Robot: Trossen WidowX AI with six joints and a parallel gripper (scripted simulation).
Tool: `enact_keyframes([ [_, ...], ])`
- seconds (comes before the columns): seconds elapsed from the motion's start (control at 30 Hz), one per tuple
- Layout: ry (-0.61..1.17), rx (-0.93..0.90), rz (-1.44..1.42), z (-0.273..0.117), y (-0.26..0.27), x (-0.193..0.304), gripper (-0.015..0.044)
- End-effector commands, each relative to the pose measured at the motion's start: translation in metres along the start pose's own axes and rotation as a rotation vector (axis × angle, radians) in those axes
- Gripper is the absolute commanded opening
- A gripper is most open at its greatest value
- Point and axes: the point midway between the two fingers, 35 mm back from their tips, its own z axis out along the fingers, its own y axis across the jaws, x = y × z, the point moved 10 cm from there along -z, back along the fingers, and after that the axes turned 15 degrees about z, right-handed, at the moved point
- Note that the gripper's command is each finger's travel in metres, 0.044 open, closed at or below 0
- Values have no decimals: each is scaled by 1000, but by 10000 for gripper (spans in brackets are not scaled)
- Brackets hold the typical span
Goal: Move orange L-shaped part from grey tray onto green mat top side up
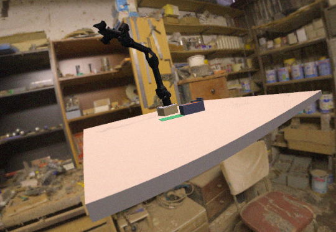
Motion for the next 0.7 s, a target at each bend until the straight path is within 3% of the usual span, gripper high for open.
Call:
enact_keyframes([
  [0.0, -11, 10, -11, -1, -2, -2, 374],
  [0.27, -268, 361, -343, -61, -66, -53, 180],
  [0.47, -383, 763, -636, -141, -113, -84, 180],
  [0.67, -368, 1215, -911, -233, -141, -100, 180],
])
